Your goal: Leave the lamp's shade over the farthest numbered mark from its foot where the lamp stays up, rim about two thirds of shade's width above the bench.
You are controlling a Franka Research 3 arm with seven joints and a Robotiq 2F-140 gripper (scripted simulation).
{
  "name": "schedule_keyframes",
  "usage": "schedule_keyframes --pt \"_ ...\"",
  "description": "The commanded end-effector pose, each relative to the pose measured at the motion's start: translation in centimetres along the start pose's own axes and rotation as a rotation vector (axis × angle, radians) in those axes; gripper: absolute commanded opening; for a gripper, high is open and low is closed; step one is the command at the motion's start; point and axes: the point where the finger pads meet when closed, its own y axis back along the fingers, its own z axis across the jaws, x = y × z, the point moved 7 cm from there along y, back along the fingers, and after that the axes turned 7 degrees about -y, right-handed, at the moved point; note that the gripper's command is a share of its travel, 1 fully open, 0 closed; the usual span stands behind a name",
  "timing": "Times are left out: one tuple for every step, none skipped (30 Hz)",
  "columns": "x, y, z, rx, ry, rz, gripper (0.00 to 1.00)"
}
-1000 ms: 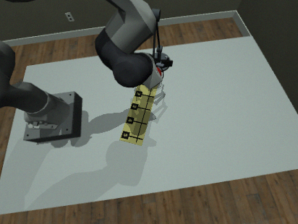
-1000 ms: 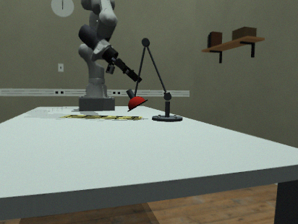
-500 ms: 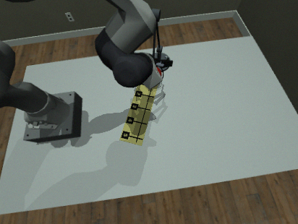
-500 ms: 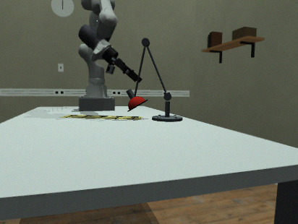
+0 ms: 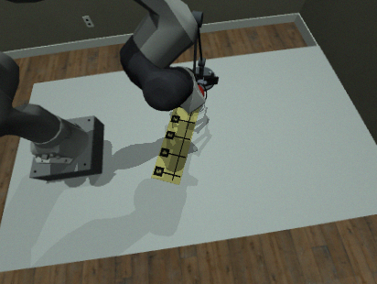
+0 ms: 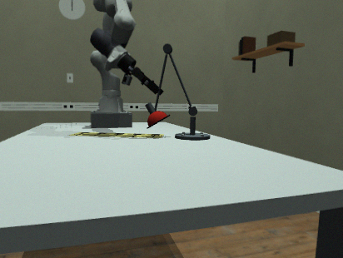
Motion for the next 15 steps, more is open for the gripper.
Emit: schedule_keyframes --pt "0.0 0.8 0.0 0.001 0.000 0.000 1.00" --pt "0.0 1.3 0.0 0.001 0.000 0.000 1.00" --pt "0.0 1.7 0.0 0.001 0.000 0.000 1.00" --pt "-0.1 2.1 0.0 0.001 0.000 0.000 1.00" --pt "-0.1 2.6 0.0 0.001 0.000 0.000 1.00" --pt "-0.1 3.0 0.0 0.001 0.000 0.000 1.00" --pt "-0.1 3.4 0.0 0.001 0.000 0.000 1.00" --pt "-0.1 3.9 0.0 0.001 0.000 0.000 1.00" --pt "-0.1 4.3 0.0 0.001 0.000 0.000 1.00" --pt "-0.1 4.7 0.0 0.001 0.000 0.000 1.00" --pt "-0.1 5.2 0.0 0.001 0.000 0.000 1.00" --pt "-0.1 5.6 0.0 0.001 0.000 0.000 1.00" --pt "-0.1 6.0 0.0 0.001 0.000 0.000 1.00" --pt "-0.1 6.5 0.0 0.001 0.000 0.000 1.00" --pt "-0.1 6.5 0.0 0.001 0.000 0.000 1.00"
